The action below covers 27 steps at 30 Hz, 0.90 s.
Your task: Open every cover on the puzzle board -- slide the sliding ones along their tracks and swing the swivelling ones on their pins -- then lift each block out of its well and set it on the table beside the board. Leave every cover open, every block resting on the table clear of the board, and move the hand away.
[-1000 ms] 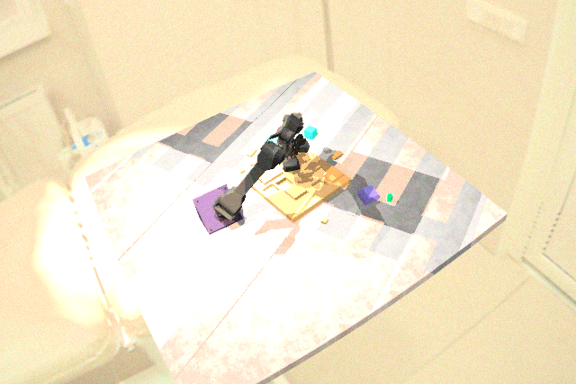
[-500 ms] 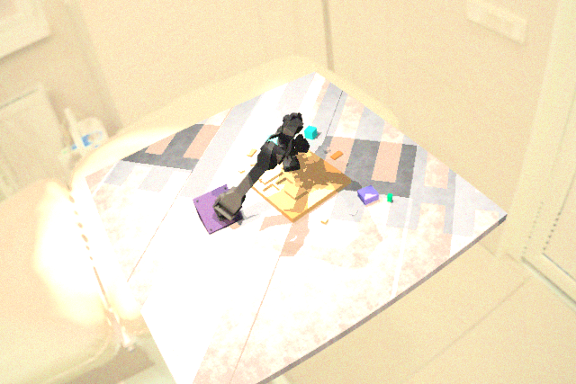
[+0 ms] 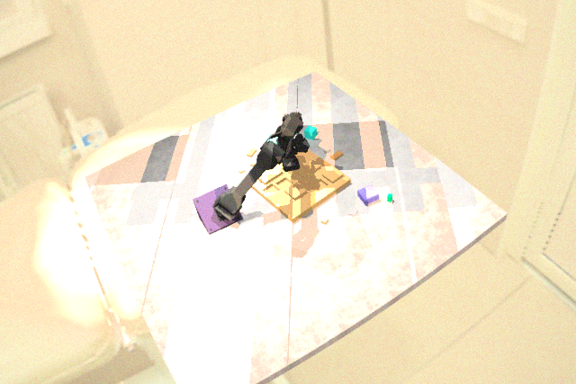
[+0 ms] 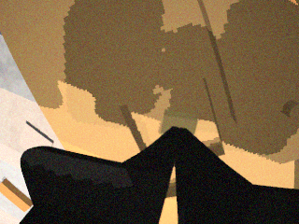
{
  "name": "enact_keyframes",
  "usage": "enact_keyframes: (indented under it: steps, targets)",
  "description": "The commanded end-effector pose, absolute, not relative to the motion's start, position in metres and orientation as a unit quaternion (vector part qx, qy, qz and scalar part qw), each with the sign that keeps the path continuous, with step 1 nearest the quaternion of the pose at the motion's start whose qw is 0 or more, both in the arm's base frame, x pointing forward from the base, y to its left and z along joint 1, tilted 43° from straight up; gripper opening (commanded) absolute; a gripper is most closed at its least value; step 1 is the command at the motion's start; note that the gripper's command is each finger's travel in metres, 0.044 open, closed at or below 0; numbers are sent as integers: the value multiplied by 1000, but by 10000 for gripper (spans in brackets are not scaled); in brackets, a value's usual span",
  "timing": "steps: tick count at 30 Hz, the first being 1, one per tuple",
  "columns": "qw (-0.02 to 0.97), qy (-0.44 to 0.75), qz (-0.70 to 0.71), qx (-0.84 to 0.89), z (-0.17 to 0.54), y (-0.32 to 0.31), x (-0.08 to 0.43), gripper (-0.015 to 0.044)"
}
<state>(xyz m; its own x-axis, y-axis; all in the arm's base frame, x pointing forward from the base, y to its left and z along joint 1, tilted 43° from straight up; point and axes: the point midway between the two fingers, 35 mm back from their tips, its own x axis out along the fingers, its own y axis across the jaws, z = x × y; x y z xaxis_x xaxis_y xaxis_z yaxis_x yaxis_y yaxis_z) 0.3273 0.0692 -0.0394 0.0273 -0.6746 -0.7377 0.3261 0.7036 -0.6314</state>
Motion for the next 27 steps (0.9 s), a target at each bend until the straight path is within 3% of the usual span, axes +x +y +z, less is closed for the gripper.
enact_keyframes:
  steps: [1,27]
  targets:
    - [705,598,-355,-141,-34,74,328,0]
    - [705,598,-355,-141,-31,77,327,0]
